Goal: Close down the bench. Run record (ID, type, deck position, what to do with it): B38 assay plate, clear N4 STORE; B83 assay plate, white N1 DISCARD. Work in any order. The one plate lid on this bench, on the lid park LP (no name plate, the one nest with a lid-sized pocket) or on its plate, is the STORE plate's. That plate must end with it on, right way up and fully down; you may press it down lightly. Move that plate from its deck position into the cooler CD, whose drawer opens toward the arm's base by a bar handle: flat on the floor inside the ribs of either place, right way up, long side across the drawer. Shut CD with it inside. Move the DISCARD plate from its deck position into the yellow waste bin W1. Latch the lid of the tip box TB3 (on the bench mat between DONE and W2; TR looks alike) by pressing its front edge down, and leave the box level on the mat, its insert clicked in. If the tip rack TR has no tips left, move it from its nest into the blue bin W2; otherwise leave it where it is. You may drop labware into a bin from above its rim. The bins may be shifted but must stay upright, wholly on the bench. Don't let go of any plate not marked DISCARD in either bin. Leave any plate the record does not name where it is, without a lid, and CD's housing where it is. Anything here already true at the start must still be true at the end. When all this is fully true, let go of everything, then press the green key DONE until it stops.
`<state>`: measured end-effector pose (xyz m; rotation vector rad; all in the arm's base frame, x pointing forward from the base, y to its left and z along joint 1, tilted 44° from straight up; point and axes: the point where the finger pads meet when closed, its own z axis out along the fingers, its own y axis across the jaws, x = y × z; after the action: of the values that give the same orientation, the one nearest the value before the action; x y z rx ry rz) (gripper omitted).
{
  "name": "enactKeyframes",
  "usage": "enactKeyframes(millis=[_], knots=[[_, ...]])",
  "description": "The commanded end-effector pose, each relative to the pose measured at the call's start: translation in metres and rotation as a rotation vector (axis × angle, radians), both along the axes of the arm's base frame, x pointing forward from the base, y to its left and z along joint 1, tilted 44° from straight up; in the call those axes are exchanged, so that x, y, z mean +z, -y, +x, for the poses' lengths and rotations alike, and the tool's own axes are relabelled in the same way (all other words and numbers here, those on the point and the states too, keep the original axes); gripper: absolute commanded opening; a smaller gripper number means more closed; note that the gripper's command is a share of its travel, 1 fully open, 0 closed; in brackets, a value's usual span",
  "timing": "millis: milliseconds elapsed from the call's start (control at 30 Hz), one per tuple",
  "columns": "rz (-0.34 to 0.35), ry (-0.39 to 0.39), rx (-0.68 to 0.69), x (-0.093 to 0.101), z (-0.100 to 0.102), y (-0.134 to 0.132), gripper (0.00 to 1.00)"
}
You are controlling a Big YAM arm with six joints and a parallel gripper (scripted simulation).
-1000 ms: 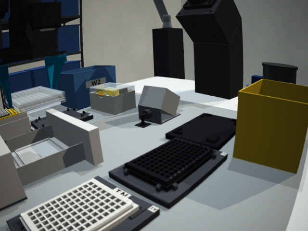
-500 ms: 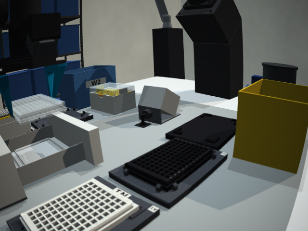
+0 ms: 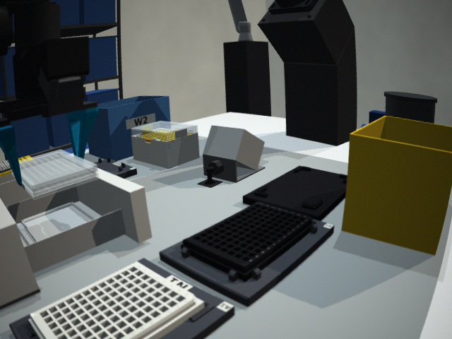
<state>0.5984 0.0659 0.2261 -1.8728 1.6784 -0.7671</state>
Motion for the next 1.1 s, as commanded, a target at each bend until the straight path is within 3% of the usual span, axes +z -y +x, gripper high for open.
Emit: enactKeyframes(millis=[0, 833, 867, 967, 1067], knots=[[-0.001, 0.015, 0.005, 0.002, 0.014, 0.002, 0.0], [0.0, 0.023, 0.004, -0.015, 0.035, 0.003, 0.0], [-0.004, -0.01, 0.005, -0.029, 0.028, 0.003, 0.0], [0.0, 0.022, 0.005, -0.019, 0.039, 0.002, 0.0], [-0.001, 0.022, 0.004, -0.023, 0.041, 0.003, 0.0]])
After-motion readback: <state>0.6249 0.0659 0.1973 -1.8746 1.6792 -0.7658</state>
